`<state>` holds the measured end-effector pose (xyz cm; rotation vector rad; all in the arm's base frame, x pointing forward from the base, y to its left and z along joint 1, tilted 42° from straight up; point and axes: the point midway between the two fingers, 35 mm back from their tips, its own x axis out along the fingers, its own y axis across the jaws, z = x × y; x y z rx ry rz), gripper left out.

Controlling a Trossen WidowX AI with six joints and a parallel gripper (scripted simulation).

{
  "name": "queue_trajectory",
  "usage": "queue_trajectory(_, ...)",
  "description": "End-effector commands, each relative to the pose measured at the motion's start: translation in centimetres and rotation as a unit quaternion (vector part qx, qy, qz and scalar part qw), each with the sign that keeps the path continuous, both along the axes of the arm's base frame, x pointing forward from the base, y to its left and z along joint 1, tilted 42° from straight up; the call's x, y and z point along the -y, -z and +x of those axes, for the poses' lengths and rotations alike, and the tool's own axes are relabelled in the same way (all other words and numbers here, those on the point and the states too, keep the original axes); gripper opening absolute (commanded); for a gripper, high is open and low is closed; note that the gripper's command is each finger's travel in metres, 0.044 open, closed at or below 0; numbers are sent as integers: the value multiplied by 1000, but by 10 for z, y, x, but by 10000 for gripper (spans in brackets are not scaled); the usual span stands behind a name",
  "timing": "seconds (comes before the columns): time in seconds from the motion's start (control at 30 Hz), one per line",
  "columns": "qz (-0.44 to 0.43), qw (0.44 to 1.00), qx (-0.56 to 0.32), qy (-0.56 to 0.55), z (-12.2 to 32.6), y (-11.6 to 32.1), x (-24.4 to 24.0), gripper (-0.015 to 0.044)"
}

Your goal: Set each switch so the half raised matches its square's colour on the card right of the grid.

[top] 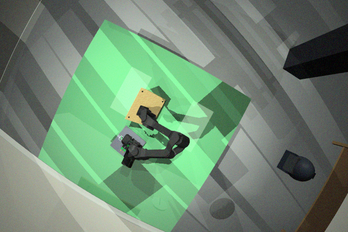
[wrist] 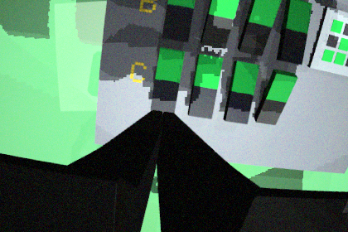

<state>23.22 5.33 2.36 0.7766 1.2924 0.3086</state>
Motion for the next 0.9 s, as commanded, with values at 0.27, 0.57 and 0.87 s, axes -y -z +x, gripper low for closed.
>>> queue_trajectory(0.27, 1, 1000, -7, 2, -1, 23, -20, 0)
queue_trajectory(0.57, 1, 1000, -7, 2, 1, 29, -24, 0)
queue_trajectory(0.87, 2, 1000, -8, 2, 3, 34, -29, 0)
